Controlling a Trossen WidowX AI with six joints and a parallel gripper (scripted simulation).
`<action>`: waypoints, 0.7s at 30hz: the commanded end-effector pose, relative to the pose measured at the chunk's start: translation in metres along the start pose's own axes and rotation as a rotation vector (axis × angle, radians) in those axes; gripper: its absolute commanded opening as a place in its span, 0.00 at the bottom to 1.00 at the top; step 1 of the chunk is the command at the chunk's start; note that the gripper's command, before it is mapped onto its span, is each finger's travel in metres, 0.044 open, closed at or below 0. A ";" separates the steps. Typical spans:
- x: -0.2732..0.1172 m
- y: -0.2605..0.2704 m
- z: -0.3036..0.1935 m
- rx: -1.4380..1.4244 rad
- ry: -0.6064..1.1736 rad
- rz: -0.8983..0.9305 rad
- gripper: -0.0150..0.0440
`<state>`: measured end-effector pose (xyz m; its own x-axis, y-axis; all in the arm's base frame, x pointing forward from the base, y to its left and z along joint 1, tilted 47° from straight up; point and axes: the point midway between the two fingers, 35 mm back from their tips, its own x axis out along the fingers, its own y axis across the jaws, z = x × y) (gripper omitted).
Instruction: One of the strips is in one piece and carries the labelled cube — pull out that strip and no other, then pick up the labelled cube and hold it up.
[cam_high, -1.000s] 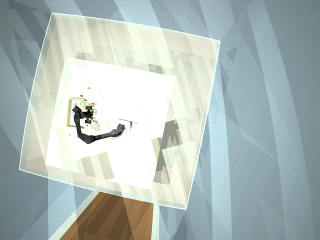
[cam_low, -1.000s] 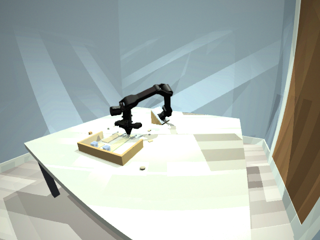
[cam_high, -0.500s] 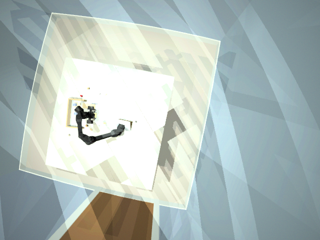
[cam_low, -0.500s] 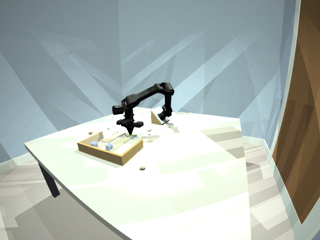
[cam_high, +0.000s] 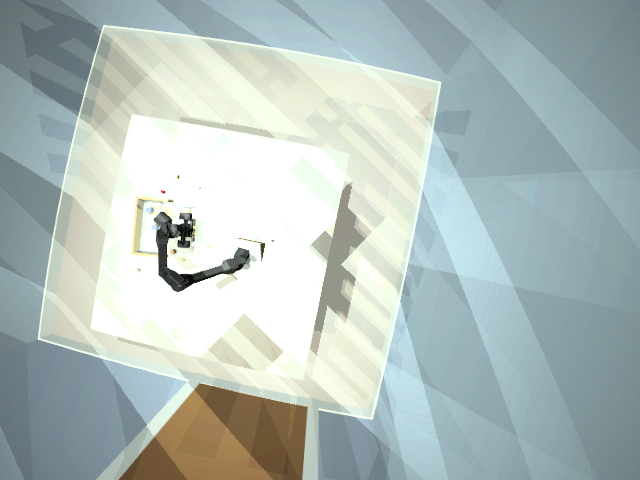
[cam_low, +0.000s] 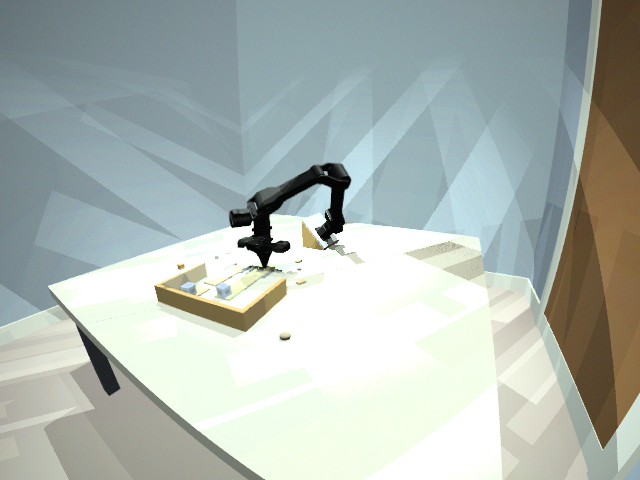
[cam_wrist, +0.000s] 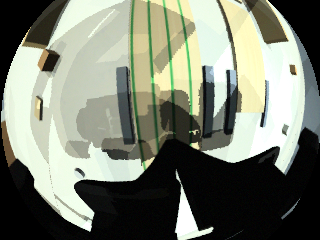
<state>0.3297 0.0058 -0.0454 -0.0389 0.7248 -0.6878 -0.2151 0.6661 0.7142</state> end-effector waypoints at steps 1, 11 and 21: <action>0.004 0.002 -0.011 0.002 0.022 0.000 0.25; 0.004 0.002 -0.026 0.003 0.022 -0.001 0.25; 0.003 0.002 -0.041 0.003 0.023 -0.001 0.25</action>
<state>0.2991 0.0000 -0.0491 -0.0383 0.7242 -0.6886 -0.2147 0.6670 0.7134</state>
